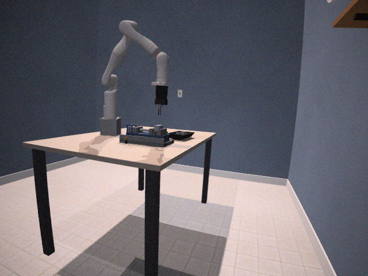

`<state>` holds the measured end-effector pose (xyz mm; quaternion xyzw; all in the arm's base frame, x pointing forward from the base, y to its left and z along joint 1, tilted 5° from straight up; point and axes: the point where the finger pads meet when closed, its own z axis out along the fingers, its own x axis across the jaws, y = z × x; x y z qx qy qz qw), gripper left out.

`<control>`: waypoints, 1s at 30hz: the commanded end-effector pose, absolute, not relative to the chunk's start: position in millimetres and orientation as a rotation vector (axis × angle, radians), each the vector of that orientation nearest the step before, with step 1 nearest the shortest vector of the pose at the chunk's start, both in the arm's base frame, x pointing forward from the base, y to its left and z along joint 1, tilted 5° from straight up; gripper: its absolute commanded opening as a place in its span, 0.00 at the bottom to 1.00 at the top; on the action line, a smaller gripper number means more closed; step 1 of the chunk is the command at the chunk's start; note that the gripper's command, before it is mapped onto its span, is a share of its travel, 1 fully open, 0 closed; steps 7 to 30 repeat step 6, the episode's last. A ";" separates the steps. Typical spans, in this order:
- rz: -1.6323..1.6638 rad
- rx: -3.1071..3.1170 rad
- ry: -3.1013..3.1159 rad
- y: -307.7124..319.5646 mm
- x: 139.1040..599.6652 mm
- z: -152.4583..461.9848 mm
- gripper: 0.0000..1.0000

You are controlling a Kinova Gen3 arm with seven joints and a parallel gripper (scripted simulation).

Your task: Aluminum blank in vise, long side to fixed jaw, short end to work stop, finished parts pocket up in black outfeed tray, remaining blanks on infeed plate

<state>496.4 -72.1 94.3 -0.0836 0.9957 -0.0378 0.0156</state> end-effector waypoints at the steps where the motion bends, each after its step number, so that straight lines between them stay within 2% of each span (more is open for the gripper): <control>1: -0.118 -0.260 3.095 -72.0 497.0 95.2 0.00; 30: -0.118 -0.260 3.095 -72.0 497.0 95.2 0.00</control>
